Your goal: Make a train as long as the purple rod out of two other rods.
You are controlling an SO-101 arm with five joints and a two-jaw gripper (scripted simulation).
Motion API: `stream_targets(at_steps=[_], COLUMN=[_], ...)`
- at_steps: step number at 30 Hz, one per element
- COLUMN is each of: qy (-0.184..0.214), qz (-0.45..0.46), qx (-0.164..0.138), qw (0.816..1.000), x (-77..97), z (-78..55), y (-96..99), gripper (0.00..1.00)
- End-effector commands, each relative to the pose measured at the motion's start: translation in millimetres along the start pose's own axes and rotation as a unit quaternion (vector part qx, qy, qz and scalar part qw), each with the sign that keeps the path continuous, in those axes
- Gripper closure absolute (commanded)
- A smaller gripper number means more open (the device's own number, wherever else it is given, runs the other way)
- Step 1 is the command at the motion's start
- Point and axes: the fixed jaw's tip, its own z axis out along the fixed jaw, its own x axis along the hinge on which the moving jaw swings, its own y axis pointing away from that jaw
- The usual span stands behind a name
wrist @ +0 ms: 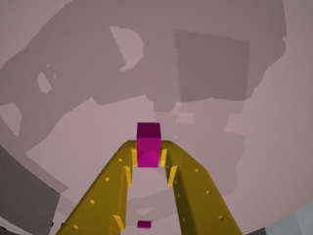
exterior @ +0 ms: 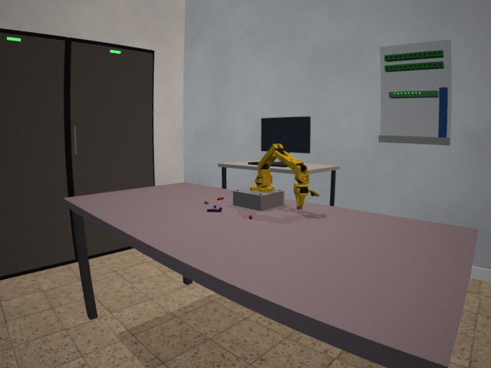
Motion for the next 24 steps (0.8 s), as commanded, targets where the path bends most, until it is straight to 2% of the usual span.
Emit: stream_targets(at_steps=[1, 24], qy=[0.002, 0.001], qz=[0.0, 0.009], qx=[-0.005, -0.004], qw=[1.0, 1.0], x=[-1.9, -2.7], z=[1.4, -0.6], y=[2.1, 0.6], gripper=[1.0, 1.0])
